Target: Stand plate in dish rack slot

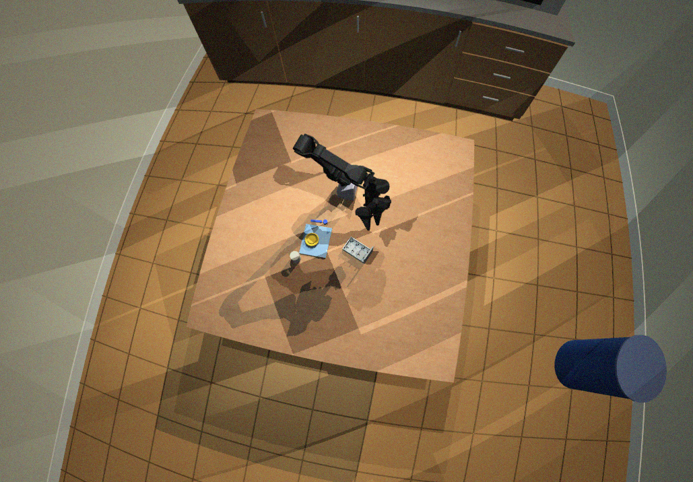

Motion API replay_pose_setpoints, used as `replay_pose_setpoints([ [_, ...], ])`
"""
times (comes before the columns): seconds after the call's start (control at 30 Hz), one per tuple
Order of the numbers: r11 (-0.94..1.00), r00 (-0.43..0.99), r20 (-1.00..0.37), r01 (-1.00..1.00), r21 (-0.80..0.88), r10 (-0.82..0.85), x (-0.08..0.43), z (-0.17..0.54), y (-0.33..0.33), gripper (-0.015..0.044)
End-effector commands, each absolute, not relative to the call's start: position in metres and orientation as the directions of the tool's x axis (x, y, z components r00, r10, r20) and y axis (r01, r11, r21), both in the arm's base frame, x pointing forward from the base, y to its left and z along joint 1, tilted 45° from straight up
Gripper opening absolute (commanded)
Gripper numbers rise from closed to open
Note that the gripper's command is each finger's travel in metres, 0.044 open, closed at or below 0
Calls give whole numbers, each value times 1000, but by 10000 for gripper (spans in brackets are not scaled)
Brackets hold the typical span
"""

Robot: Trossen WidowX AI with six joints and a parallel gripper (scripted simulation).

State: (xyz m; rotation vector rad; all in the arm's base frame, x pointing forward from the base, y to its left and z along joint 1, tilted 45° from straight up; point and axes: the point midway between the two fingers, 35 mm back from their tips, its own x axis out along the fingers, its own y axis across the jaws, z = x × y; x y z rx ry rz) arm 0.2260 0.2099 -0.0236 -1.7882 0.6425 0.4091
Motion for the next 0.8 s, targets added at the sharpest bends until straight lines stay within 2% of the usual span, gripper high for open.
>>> replay_pose_setpoints([
  [0.0,-107,759,-588,-634,-766,-280,244,-18,197,400],
  [0.37,171,631,-627,-630,-758,-457,288,0,141,400],
  [0.77,449,424,-666,-507,-736,-613,315,24,65,400],
])
